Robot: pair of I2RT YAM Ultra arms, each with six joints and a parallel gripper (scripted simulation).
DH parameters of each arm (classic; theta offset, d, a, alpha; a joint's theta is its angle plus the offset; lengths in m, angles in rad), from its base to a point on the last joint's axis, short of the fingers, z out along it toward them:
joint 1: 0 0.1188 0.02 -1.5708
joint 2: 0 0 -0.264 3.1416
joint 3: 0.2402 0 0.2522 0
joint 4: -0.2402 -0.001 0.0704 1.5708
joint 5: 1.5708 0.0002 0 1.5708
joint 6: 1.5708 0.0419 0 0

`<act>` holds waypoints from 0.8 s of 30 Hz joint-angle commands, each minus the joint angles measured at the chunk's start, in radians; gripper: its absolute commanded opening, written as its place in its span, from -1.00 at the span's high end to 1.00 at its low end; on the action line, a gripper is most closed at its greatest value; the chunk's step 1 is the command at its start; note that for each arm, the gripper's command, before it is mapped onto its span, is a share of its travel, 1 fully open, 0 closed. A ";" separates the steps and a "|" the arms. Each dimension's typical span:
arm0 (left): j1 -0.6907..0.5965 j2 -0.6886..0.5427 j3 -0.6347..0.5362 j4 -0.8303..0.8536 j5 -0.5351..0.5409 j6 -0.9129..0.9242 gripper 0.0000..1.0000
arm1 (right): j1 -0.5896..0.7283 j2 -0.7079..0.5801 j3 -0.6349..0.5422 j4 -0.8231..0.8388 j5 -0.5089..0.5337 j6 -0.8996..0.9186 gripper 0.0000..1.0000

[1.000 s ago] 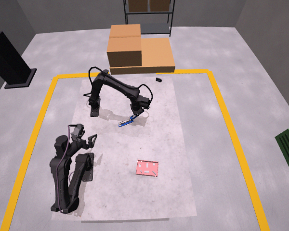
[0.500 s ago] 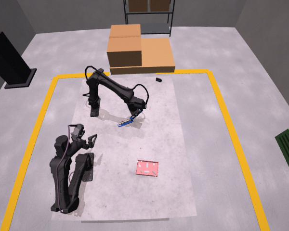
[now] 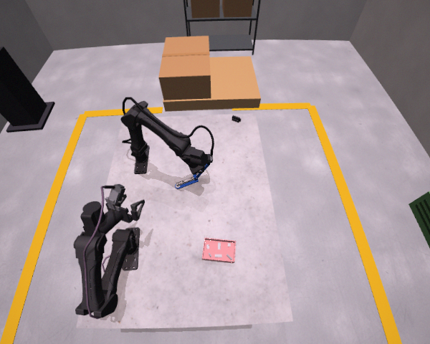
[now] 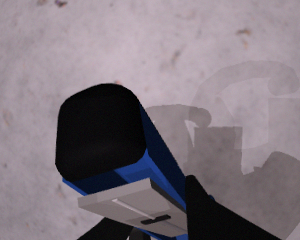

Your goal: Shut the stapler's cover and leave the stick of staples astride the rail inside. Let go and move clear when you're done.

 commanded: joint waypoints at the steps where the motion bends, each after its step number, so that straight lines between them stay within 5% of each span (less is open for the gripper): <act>1: -0.023 -0.038 -0.040 0.052 -0.055 -0.025 1.00 | 0.012 -0.006 -0.001 0.004 0.011 0.010 -1.00; 24: -0.123 -0.125 -0.202 0.218 -0.242 -0.076 1.00 | 0.012 -0.006 -0.001 0.004 0.011 0.010 -1.00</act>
